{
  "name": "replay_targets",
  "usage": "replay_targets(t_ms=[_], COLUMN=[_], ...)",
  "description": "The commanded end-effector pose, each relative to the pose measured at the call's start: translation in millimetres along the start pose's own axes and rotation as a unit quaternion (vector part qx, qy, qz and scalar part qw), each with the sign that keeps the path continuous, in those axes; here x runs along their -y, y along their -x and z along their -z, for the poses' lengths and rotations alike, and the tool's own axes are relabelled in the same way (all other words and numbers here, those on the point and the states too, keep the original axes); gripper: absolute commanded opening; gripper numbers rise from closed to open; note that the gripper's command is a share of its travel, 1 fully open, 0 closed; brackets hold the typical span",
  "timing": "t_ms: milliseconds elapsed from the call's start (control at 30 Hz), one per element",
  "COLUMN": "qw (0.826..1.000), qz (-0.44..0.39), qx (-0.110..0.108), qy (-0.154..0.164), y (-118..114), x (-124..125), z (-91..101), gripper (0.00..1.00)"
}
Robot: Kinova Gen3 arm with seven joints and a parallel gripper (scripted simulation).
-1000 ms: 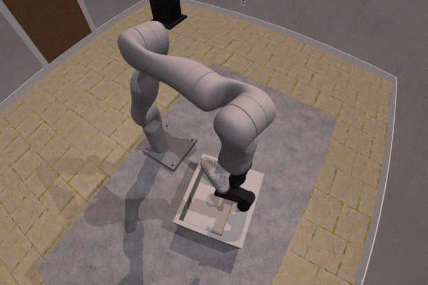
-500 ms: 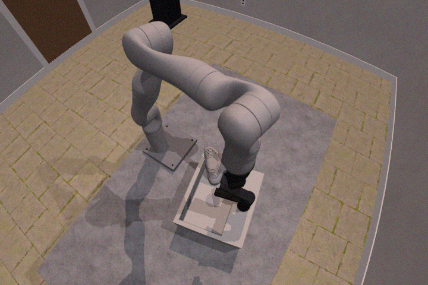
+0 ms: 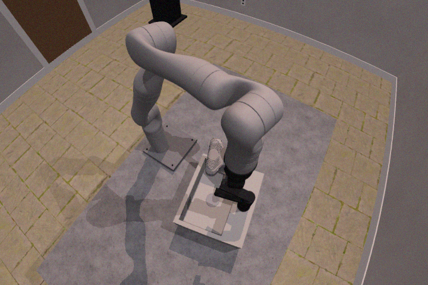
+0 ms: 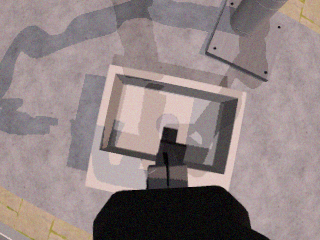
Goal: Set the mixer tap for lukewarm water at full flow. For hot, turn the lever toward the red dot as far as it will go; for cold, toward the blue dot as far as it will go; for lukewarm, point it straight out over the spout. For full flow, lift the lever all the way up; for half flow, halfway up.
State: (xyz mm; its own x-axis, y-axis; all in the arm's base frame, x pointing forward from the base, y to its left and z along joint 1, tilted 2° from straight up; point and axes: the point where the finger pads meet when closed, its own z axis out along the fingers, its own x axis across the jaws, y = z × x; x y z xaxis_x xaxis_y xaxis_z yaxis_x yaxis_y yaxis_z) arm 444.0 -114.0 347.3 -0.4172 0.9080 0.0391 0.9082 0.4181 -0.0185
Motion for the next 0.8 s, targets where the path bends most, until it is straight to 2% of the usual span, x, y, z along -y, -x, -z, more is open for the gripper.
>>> replay_targets(t_ms=[0, 367, 767], qw=[1.000, 0.996, 0.993], qz=[-0.009, -0.085, -0.117], qx=[0.001, 0.003, 0.004], qy=[0.000, 0.001, 0.001], y=[-1.5, -5.1, -6.6], x=[-1.6, -4.4, -5.8], z=[0.6, 1.7, 2.2], gripper=[0.00, 0.00, 0.00])
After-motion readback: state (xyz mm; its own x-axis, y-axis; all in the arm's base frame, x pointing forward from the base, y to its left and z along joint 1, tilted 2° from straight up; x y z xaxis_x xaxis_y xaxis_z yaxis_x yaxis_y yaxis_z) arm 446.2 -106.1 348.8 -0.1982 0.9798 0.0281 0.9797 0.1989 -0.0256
